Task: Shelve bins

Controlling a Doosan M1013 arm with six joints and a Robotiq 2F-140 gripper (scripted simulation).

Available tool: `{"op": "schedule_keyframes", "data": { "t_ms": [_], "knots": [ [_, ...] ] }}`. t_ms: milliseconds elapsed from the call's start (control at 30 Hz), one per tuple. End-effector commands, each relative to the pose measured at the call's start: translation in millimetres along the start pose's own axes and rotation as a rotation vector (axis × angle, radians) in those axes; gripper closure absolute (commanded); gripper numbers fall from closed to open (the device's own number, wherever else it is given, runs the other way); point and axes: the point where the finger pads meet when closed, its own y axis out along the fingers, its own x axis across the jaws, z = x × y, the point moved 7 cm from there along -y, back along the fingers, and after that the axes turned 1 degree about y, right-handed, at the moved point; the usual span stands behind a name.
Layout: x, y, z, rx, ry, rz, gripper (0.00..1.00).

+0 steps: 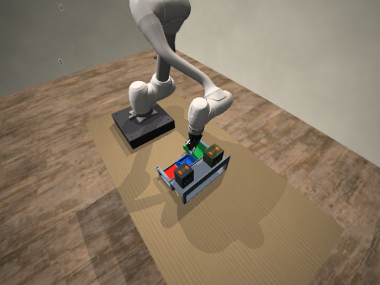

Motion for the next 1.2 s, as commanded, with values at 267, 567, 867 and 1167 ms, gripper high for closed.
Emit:
{"op": "schedule_keyframes", "data": {
  "t_ms": [267,567,867,1167],
  "knots": [
    [0,-14,2,0.0,0.0,0.0,0.85],
    [0,-28,4,0.0,0.0,0.0,0.85],
    [0,-41,6,0.0,0.0,0.0,0.85],
    [0,-57,8,0.0,0.0,0.0,0.85]
  ]
}}
